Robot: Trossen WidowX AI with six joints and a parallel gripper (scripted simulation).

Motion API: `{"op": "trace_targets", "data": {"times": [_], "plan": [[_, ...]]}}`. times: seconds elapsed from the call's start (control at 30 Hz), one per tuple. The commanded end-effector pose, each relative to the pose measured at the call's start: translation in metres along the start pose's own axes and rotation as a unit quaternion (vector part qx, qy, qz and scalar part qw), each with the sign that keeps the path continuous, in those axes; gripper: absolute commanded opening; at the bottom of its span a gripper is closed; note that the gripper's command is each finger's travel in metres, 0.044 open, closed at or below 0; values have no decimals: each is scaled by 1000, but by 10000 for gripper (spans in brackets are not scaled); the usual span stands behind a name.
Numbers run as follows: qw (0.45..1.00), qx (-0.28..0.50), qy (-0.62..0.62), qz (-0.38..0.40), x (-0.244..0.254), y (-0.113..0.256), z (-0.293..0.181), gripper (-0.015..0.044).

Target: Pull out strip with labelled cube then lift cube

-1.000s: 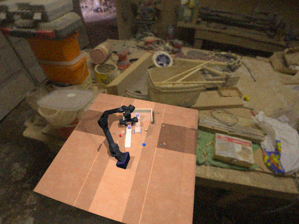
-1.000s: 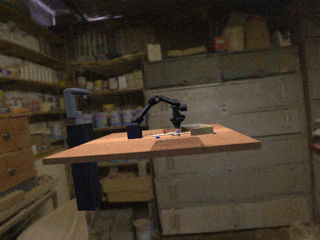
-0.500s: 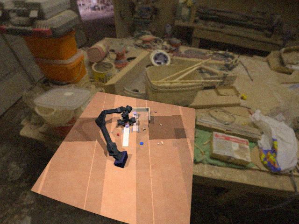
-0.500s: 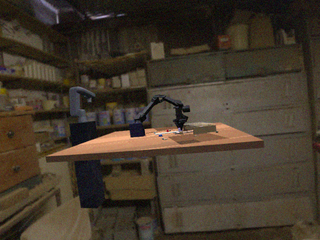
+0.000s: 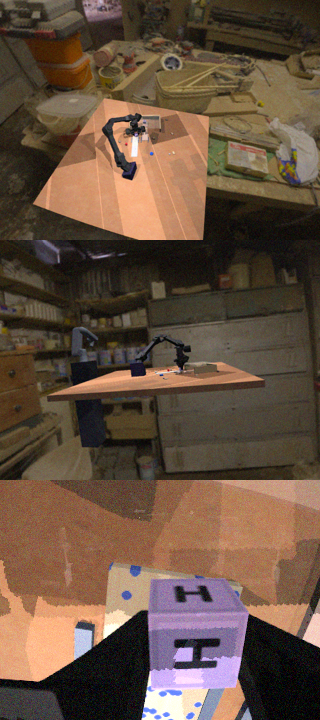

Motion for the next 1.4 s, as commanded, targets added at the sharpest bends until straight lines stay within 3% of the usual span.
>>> {"op": "trace_targets", "data": {"times": [0.0,0.07,0.47,0.9,1.37], "plan": [[1000,0,1,0,0,0,0,46],[1000,-3,-6,1,1,2,0,0],[1000,0,-3,1,3,40,-57,0],[1000,1,-3,1,6,42,-89,0],[1000,1,-3,1,6,78,-92,0]]}}
Point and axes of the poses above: the point midway between the two fingers, 35 mm back from their tips, its own y axis back along the fingers, its own x axis across the jaws, z = x × y, the point moved 2 cm from there along y, back along the fingers, and after that the axes turned 11 degrees about -y, right-handed, at the moved point
